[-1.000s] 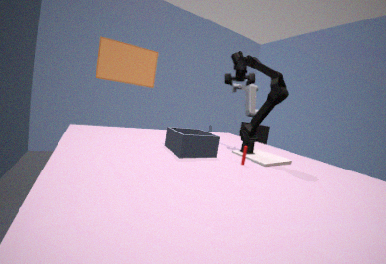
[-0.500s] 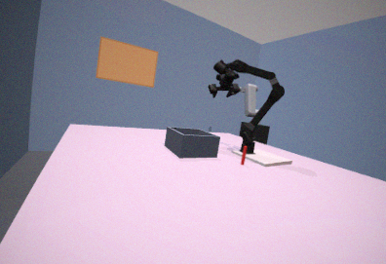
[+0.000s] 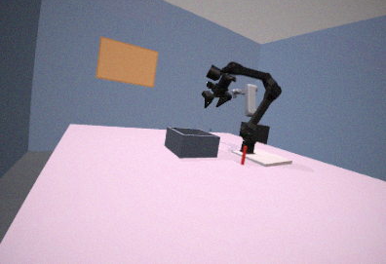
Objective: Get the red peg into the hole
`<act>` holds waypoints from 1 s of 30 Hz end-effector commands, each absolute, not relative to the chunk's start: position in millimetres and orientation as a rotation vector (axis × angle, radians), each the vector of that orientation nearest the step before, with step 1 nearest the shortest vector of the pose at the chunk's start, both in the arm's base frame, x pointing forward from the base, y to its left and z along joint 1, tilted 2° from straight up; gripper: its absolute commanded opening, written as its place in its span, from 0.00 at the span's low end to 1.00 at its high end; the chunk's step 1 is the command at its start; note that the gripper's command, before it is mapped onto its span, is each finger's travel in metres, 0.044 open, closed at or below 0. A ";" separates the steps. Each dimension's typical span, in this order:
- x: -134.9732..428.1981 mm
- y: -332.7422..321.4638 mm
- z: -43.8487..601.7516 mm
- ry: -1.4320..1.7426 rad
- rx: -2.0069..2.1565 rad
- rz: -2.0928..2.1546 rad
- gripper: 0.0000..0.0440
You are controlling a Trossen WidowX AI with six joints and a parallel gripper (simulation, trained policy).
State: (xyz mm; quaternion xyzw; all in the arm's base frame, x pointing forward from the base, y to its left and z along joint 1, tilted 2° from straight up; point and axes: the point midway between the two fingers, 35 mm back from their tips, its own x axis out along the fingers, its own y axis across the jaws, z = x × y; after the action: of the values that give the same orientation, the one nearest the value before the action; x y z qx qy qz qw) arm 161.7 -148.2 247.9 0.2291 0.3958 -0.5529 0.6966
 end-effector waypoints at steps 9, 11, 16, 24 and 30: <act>189.9 -65.4 210.5 1.075 0.523 -0.978 1.00; 191.3 -50.7 205.3 1.106 0.523 -0.942 1.00; 190.8 -14.5 192.5 1.181 0.526 -0.863 1.00; 180.1 39.4 170.4 1.296 0.535 -0.780 1.00; 168.7 74.5 150.9 1.364 0.542 -0.738 1.00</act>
State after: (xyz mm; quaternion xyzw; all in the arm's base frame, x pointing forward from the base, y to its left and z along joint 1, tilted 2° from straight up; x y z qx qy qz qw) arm 175.3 61.1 161.6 0.2428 0.5935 -0.3332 0.6912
